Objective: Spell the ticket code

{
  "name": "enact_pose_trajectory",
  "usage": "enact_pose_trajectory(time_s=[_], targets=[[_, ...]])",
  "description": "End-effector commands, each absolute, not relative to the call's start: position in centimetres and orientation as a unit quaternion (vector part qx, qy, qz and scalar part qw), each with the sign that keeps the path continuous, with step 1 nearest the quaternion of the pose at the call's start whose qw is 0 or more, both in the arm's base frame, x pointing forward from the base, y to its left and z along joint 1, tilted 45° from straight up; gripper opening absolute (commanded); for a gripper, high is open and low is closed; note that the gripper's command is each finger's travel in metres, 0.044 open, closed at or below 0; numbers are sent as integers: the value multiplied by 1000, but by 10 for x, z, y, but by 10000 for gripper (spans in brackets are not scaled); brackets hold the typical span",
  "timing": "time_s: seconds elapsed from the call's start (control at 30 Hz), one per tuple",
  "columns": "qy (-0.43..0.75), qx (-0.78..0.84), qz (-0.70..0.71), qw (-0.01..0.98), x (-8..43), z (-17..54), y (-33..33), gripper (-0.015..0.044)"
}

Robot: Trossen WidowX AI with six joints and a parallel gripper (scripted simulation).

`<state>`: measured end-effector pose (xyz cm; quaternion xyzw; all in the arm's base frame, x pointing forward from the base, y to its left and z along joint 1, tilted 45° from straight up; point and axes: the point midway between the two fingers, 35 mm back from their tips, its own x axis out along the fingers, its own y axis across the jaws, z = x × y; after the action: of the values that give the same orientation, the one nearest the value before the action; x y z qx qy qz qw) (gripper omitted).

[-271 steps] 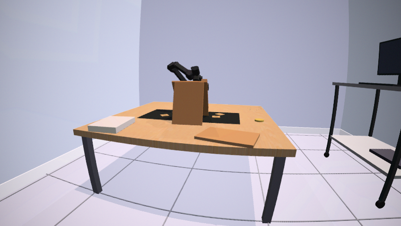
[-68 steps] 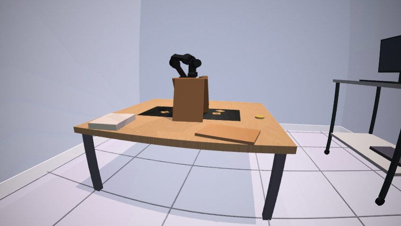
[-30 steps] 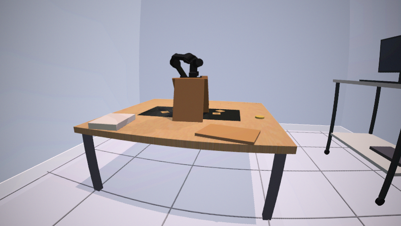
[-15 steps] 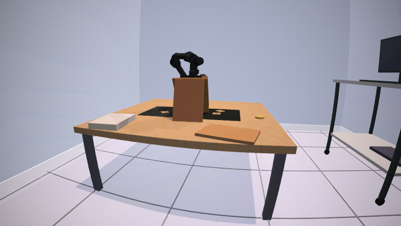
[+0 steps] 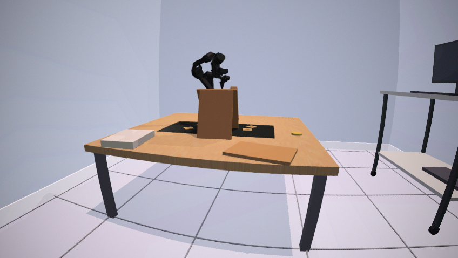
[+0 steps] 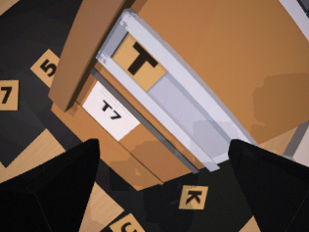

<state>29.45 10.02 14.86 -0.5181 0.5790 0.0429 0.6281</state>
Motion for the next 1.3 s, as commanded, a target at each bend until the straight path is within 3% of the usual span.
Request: enact_pose_trajectory(time_s=[0.0,0.17,0.87,0.9,1.0,1.27], targets=[[458,-696,260,488,251,198,114,440],[400,-746,317,428,236,212,116,440],[400,-746,317,428,236,212,116,440],[402,-745,316,429,237,210,117,414],[436,-718,309,447,246,179,135,340],[555,-623,250,491,253,58,175,340]])
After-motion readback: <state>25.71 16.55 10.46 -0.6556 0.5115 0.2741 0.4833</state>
